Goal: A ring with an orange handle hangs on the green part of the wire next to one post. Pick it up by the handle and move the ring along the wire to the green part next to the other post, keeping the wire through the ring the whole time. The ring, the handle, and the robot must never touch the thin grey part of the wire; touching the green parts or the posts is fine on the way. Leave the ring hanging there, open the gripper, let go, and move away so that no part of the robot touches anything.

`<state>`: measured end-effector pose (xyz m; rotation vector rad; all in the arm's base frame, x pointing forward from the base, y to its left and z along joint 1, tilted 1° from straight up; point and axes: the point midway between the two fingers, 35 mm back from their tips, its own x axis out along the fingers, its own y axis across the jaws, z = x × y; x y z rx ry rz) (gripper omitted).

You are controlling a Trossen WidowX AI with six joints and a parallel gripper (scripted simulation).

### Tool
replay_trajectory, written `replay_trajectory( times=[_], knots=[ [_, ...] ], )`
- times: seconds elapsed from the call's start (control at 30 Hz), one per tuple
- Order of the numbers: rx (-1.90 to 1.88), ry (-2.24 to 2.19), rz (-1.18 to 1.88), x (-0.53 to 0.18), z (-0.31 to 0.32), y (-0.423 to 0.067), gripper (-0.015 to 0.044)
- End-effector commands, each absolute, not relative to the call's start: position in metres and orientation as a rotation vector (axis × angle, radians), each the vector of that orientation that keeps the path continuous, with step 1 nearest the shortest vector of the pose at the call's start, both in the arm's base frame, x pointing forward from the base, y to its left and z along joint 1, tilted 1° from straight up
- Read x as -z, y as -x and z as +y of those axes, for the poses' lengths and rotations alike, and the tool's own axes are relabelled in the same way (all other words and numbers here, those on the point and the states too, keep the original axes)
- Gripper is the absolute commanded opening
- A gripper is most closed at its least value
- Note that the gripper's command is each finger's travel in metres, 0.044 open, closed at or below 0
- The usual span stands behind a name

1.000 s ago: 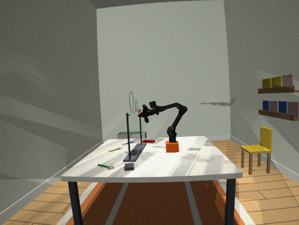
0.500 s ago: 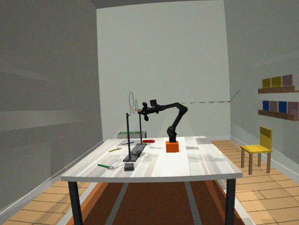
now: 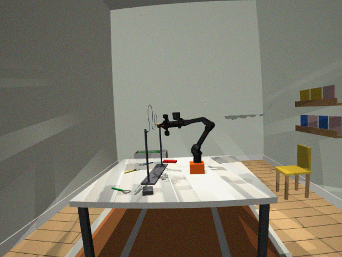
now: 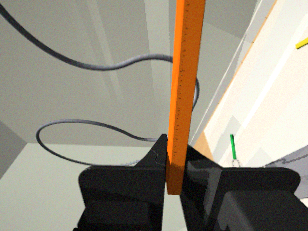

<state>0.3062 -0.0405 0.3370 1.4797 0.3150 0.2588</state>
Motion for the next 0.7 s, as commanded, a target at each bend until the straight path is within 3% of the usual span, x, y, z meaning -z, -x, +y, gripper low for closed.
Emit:
replay_trajectory(
  times=[0.0, 0.67],
  knots=[
    [-0.280, -1.507, 0.303, -0.347, -0.039, -0.305, -0.0150],
    [-0.358, -1.769, 0.248, -0.396, -0.045, -0.304, -0.0150]
  ],
)
